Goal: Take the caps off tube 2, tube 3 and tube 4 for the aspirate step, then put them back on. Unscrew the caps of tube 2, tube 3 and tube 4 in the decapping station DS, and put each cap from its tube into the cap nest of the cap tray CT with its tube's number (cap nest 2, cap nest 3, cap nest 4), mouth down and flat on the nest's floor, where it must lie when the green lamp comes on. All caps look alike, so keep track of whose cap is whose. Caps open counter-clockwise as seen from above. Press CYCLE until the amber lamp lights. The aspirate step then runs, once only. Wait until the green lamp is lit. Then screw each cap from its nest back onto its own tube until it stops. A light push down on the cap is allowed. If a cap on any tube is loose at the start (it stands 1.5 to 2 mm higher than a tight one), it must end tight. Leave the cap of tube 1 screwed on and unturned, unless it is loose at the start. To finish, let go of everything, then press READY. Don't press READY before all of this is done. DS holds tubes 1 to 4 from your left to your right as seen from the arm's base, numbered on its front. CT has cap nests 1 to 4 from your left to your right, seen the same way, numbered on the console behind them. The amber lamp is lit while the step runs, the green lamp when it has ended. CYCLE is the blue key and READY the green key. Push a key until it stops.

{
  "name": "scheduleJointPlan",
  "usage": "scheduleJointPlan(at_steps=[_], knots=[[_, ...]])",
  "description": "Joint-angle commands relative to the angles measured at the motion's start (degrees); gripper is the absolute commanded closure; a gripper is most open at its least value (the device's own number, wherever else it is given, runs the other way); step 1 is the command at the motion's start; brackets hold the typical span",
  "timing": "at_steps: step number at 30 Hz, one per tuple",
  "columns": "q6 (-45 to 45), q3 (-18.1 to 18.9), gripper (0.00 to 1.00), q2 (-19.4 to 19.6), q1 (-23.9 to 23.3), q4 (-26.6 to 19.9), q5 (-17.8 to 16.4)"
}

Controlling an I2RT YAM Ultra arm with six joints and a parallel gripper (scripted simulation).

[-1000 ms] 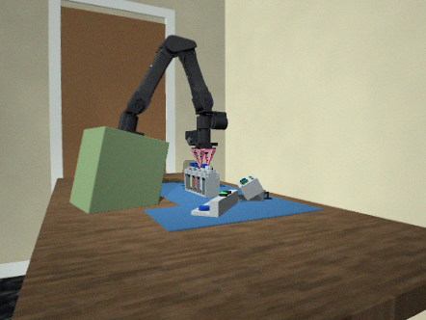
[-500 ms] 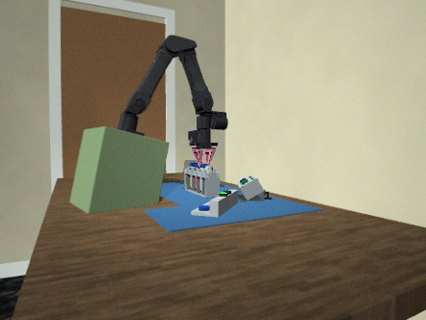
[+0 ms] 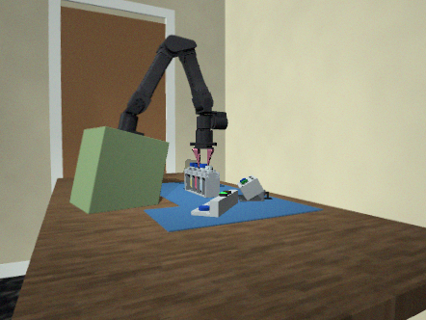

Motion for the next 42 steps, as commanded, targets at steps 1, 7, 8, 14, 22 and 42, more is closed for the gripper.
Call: scheduleJointPlan(at_steps=[1,7,8,14,22,42], knots=[[12.1,0.1,1.00,-0.5,-0.1,0.3,0.0],[26.4,0.1,1.00,-0.5,-0.1,0.3,0.0],[29.3,0.1,1.00,-0.5,-0.1,0.3,0.0],[46.5,0.1,1.00,-0.5,-0.1,0.3,0.0],[63.7,0.1,1.00,-0.5,-0.1,0.3,0.0],[115.2,0.1,1.00,-0.5,-0.1,0.3,0.0]])
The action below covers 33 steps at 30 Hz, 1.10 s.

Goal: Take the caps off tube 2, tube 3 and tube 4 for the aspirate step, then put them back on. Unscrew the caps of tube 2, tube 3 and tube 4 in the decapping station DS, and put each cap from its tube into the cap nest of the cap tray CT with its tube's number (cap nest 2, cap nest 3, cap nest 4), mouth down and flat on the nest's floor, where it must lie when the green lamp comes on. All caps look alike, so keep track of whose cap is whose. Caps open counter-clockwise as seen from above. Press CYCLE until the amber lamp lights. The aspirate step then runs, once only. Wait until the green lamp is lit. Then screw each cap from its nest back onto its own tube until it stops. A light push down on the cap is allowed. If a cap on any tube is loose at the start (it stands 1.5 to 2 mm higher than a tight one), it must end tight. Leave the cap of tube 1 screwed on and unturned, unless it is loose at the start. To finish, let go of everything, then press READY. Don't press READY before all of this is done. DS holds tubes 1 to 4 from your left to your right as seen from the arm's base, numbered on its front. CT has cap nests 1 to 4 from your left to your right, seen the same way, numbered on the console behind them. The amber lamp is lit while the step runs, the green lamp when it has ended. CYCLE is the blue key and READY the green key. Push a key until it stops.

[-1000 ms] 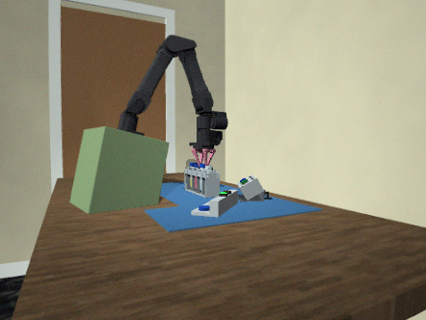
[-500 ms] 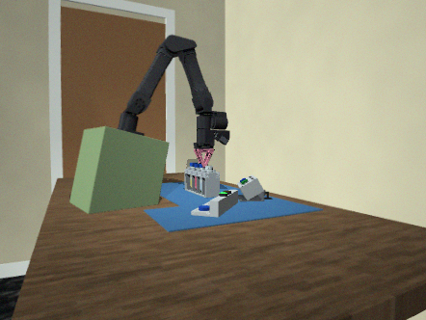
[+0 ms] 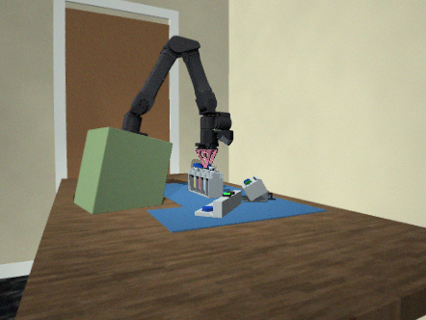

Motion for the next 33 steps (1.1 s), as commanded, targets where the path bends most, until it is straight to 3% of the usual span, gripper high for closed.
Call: scheduleJointPlan(at_steps=[1,9,11,16,23,24,33], knots=[[13.9,0.1,1.00,-0.5,-0.1,0.3,-0.1],[36.8,0.1,1.00,-0.5,-0.1,0.3,-0.1],[36.8,0.1,1.00,-0.5,-0.1,0.3,-0.1],[50.6,0.1,1.00,-0.5,-0.1,0.3,-0.1],[50.6,0.1,1.00,-0.5,-0.1,0.3,-0.1],[50.6,0.0,0.51,-0.2,0.0,0.6,-0.1],[50.6,0.0,0.51,-0.2,0.0,0.6,-0.1]])
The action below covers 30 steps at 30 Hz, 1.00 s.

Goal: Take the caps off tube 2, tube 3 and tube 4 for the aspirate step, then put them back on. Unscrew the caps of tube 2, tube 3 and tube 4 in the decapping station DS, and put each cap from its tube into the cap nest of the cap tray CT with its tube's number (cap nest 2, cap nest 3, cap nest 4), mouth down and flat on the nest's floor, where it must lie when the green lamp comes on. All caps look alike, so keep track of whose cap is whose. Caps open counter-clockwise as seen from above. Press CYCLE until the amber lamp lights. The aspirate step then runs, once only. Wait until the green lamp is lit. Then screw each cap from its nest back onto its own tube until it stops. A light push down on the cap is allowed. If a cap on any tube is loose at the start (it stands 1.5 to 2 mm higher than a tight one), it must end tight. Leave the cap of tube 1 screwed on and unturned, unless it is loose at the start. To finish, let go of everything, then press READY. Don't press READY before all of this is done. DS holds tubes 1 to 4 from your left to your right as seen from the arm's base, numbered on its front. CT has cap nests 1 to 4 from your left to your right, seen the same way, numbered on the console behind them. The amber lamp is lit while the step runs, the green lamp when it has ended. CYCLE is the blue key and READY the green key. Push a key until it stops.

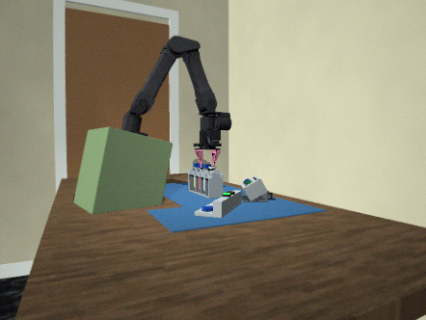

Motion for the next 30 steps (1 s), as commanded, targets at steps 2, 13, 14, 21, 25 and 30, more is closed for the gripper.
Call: scheduleJointPlan(at_steps=[2,13,14,21,25,30], knots=[[0.2,0.1,0.51,-0.4,0.0,0.1,0.1],[-18.2,0.1,0.51,-0.9,0.0,-0.5,0.1],[-20.4,0.1,0.51,-0.9,0.0,-0.5,0.1],[-36.5,0.1,0.51,-1.0,0.0,-0.5,0.1],[-45.7,-0.1,0.51,-1.1,0.0,-0.4,0.1],[-52.5,-0.1,0.51,-1.1,0.0,-0.4,0.1]])
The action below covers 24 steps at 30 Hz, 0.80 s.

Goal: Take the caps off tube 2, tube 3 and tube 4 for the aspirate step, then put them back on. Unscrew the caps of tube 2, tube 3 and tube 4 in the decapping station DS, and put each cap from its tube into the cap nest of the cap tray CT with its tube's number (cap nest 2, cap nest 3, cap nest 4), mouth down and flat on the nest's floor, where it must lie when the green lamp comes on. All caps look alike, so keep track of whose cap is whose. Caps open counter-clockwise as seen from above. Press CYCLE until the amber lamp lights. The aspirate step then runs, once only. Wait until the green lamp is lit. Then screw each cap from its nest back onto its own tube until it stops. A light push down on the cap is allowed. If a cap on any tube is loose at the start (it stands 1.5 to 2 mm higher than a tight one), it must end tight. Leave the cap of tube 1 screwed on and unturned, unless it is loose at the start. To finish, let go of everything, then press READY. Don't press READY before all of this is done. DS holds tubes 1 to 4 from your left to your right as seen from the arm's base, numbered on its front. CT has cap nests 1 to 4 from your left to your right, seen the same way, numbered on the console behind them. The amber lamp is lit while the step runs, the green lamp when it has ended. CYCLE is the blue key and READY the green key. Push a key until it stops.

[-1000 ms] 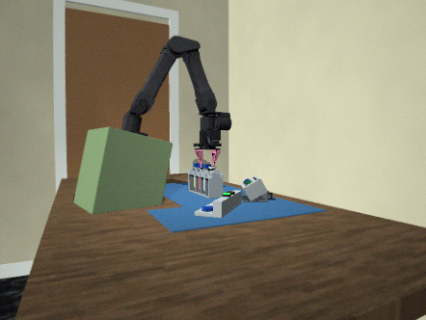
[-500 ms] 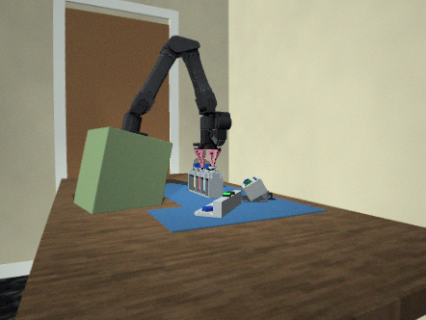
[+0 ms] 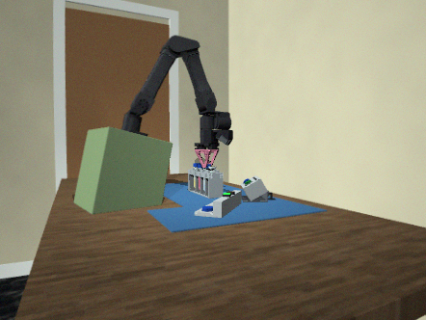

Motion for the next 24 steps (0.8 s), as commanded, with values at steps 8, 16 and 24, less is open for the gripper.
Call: scheduleJointPlan(at_steps=[8,16,24], knots=[[-25.1,0.0,0.51,-0.6,-0.1,-0.1,0.1],[-38.9,0.0,0.51,-0.6,-0.1,-0.1,0.0],[-57.2,0.1,0.51,-0.6,-0.1,-0.1,0.0]])
